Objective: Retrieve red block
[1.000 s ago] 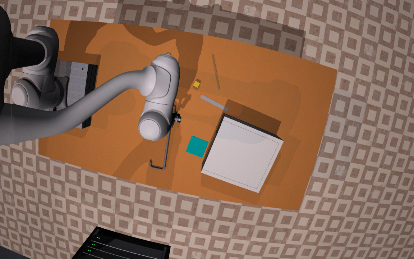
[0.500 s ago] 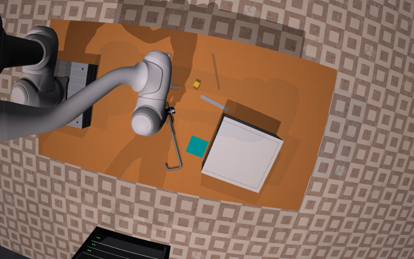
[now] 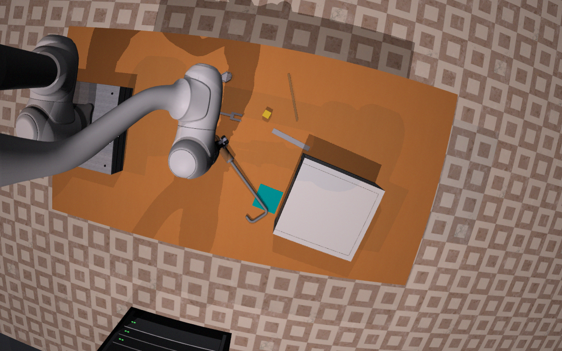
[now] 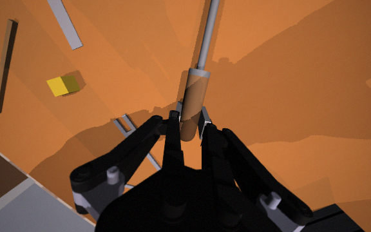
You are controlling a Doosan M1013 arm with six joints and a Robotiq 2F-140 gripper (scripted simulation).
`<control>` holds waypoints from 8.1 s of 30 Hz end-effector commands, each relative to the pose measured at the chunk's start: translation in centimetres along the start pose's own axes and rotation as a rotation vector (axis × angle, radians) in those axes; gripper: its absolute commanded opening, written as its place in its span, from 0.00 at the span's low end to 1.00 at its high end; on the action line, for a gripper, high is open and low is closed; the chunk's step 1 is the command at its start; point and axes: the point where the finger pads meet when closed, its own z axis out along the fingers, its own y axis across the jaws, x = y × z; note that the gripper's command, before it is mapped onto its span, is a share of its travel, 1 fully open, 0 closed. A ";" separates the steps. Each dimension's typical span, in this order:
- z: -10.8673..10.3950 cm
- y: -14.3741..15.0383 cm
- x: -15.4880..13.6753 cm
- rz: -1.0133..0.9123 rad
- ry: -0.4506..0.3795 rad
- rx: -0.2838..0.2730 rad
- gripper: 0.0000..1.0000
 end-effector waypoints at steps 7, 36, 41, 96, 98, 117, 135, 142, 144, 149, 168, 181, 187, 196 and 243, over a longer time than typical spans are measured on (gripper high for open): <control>0.0 0.6 -1.4 -0.212 -0.005 0.007 0.00; 0.0 1.8 -3.8 -0.571 -0.004 0.008 0.00; 0.0 1.8 -3.8 -0.581 -0.004 0.008 0.00; 0.0 1.8 -3.8 -0.590 -0.004 0.008 0.00; 0.0 1.8 -3.8 -0.590 -0.004 0.008 0.00; 0.0 1.1 -2.8 -0.590 -0.004 0.008 0.00; 0.0 -0.5 -0.4 -0.590 -0.004 0.008 0.00; 0.0 -1.2 0.6 -0.590 -0.004 0.008 0.00; 0.0 -1.5 1.1 -0.590 -0.004 0.008 0.00; 0.0 -2.3 2.2 -0.590 -0.004 0.008 0.00; 0.0 -5.1 6.5 -0.590 -0.004 0.008 0.00; 0.0 -7.0 9.3 -0.590 -0.004 0.008 0.00; 0.0 -8.0 10.7 -0.590 -0.004 0.008 0.00; 0.0 -9.0 12.2 -0.590 -0.004 0.008 0.00; 0.0 -11.9 16.6 -0.590 -0.004 0.008 0.00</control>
